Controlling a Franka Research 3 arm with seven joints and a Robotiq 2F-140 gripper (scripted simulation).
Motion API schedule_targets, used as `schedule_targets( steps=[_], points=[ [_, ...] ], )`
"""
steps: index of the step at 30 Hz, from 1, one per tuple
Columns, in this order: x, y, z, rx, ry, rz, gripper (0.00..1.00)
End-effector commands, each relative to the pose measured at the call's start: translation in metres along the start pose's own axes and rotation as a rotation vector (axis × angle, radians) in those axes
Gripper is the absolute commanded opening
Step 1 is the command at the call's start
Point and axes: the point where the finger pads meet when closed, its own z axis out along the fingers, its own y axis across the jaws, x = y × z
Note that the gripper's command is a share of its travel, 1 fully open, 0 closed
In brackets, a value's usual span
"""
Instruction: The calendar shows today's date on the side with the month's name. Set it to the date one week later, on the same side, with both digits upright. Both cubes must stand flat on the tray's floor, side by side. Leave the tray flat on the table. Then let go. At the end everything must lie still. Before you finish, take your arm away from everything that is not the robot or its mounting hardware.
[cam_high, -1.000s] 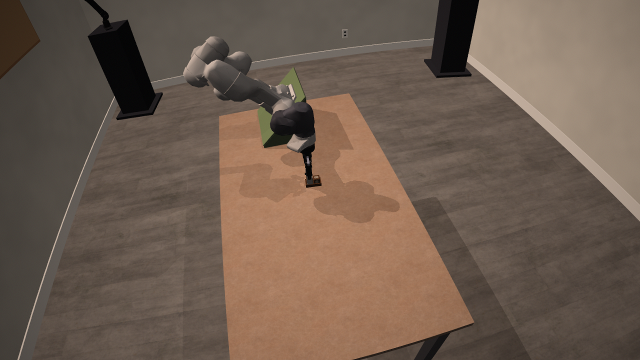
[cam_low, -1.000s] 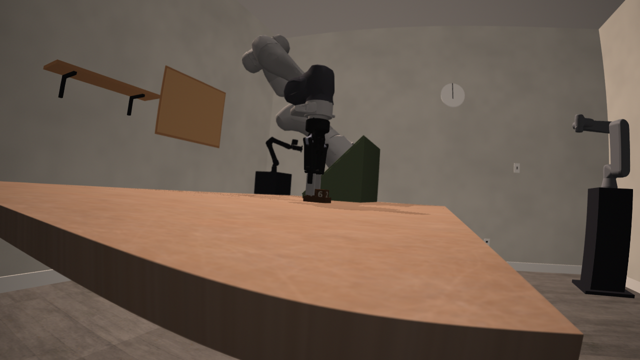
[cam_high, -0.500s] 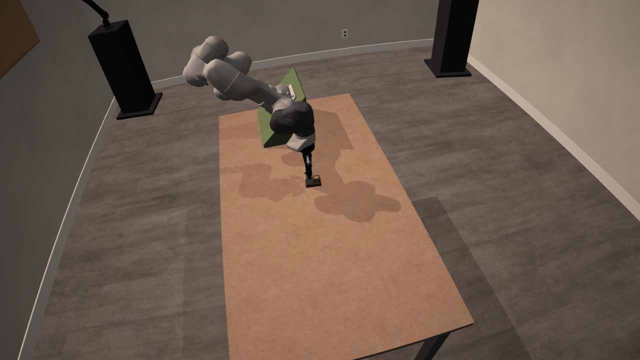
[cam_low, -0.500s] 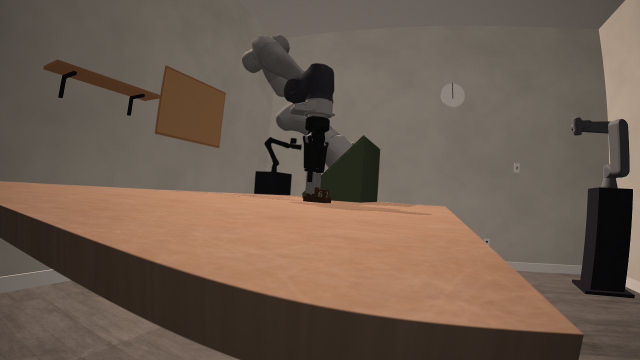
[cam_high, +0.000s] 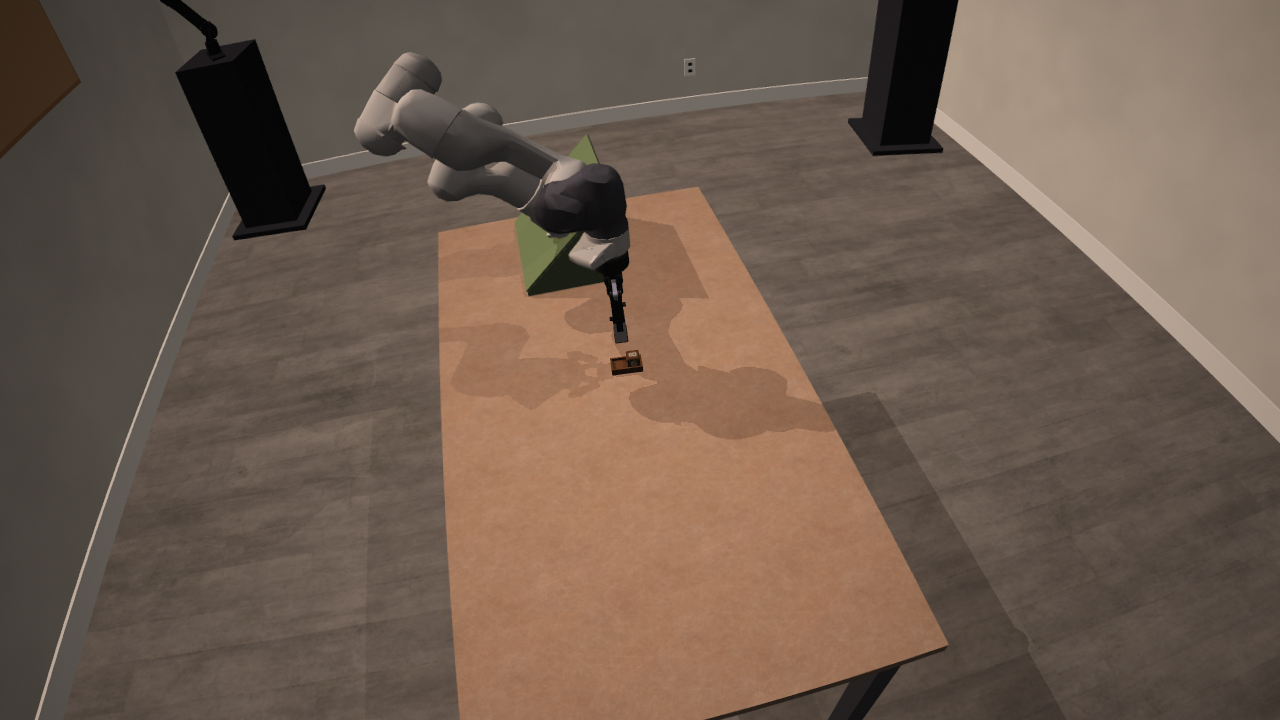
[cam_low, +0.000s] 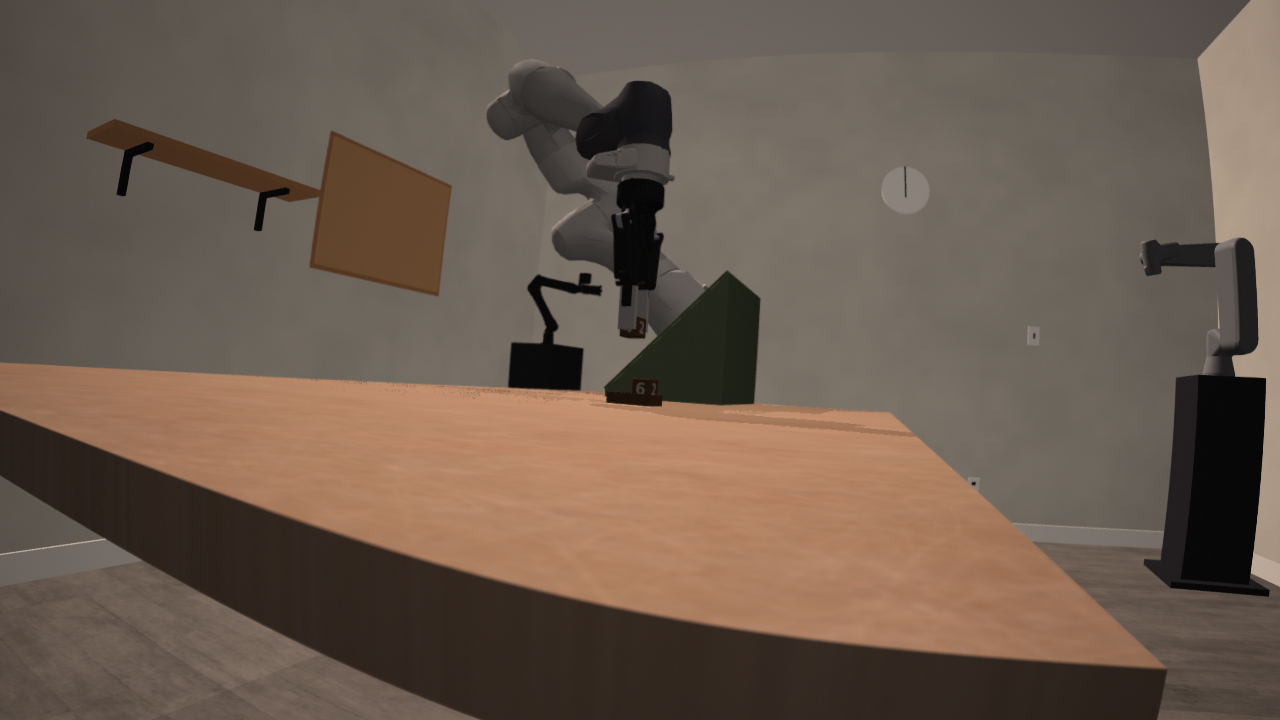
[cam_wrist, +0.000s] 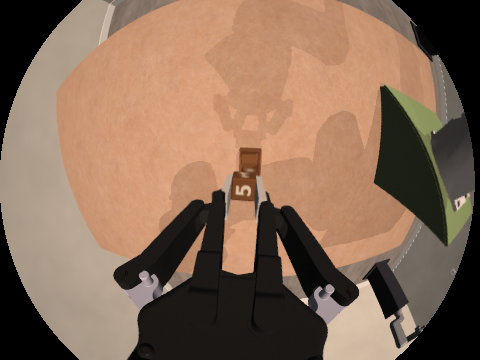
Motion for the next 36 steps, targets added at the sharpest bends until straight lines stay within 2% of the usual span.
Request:
schedule_targets(
  steps=[1, 13, 17, 36],
  points=[
    [0.008, 0.006, -0.007, -0.021, 0.028, -0.029, 0.16],
    [0.009, 0.006, -0.008, -0.021, 0.028, -0.04, 0.16],
    [0.019, 0.006, -0.008, -0.025, 0.024, -0.212, 0.16],
    [0.033, 0.005, -0.007, -0.03, 0.019, -0.47, 0.16]
  ],
)
